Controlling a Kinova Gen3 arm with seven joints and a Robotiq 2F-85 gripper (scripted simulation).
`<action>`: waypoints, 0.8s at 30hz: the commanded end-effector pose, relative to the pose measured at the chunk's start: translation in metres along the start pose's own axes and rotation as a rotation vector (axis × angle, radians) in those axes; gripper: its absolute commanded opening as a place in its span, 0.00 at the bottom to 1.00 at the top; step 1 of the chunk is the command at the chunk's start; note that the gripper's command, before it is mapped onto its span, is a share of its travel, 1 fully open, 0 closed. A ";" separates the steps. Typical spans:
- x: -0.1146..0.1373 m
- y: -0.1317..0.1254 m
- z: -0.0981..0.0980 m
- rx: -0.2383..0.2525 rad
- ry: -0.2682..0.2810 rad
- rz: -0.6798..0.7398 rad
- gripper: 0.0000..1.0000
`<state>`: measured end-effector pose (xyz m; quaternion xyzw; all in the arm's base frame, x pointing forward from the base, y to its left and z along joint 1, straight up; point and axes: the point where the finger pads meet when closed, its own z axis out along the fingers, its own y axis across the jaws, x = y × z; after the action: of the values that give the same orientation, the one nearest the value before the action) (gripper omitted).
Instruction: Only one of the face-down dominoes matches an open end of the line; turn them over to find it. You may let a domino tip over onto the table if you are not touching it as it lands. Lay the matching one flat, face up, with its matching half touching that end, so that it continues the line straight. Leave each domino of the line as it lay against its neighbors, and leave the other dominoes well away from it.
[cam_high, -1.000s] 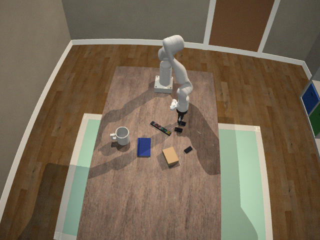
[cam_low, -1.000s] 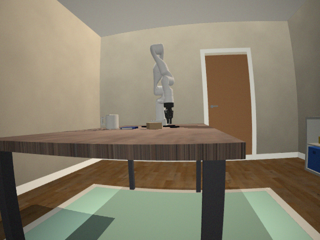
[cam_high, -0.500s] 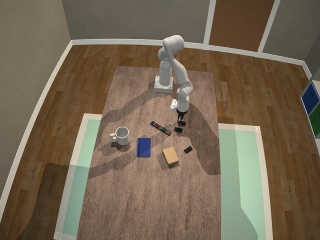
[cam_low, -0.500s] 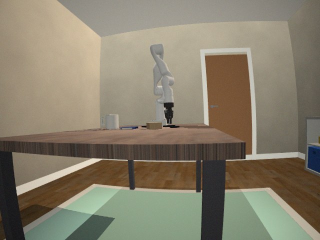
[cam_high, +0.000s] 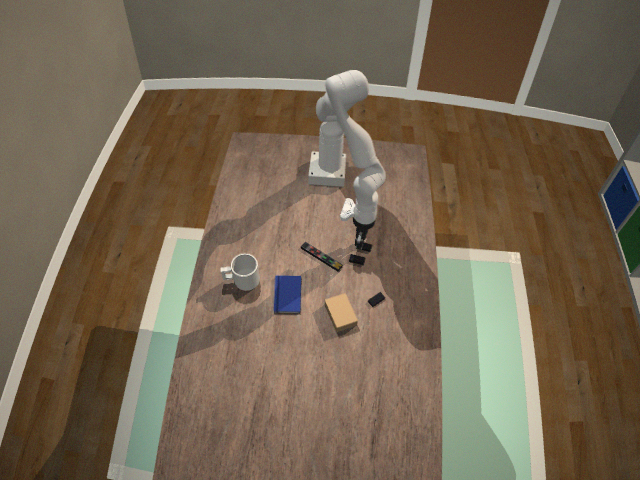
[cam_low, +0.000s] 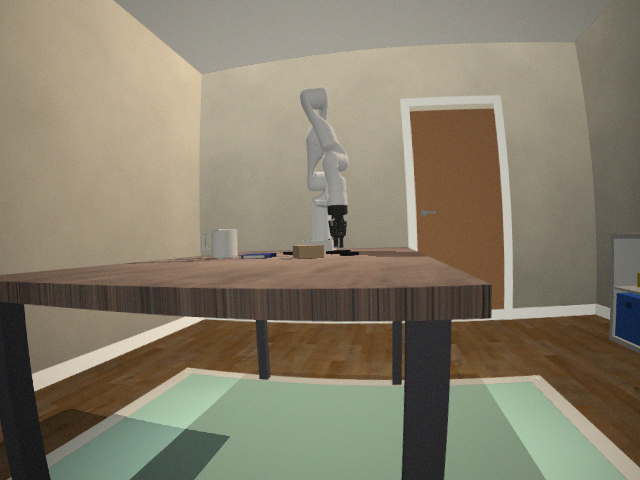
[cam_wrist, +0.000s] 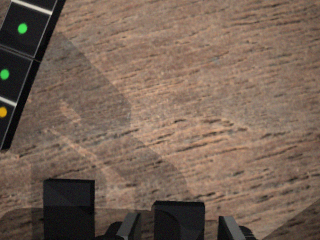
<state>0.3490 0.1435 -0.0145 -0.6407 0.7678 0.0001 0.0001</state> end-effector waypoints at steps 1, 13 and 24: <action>0.000 0.000 -0.001 0.001 -0.001 0.000 0.48; 0.000 0.000 -0.001 0.001 -0.002 0.000 0.48; 0.002 0.000 -0.014 0.002 -0.141 0.000 0.48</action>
<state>0.3486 0.1422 -0.0024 -0.6391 0.7669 0.0350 0.0463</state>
